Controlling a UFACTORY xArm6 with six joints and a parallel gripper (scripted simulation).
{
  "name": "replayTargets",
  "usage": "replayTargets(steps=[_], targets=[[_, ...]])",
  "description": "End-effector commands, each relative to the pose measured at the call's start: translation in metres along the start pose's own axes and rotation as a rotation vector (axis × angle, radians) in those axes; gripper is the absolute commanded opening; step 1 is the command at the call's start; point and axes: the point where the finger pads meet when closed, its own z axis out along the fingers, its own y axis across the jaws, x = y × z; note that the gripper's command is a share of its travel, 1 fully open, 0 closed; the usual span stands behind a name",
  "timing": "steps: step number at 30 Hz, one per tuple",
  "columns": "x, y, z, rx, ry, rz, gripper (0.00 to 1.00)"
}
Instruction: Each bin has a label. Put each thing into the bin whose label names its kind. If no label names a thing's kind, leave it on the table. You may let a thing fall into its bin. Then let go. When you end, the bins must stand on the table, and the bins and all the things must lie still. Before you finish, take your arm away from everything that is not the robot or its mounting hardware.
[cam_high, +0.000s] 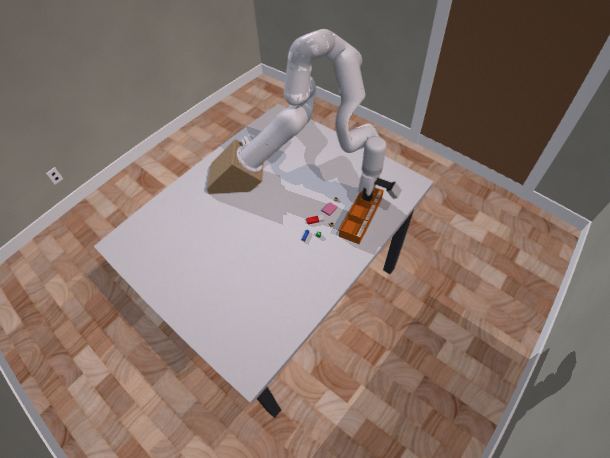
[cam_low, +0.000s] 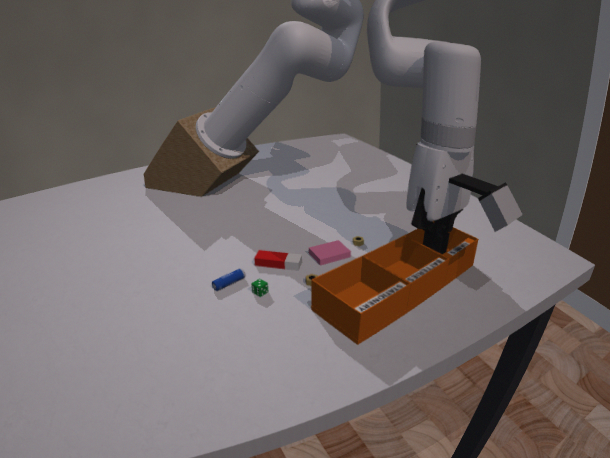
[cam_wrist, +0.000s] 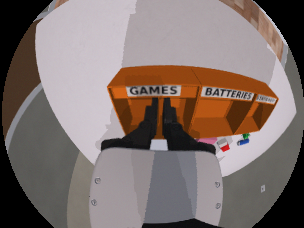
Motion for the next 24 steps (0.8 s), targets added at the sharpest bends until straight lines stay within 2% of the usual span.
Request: replayTargets(steps=[1, 7, 24], targets=[[0.001, 0.000, -0.001, 0.000, 0.003, -0.001, 0.07], [0.001, 0.000, -0.001, 0.000, 0.003, -0.001, 0.07], [0.001, 0.000, -0.021, 0.000, 0.003, -0.001, 0.07]])
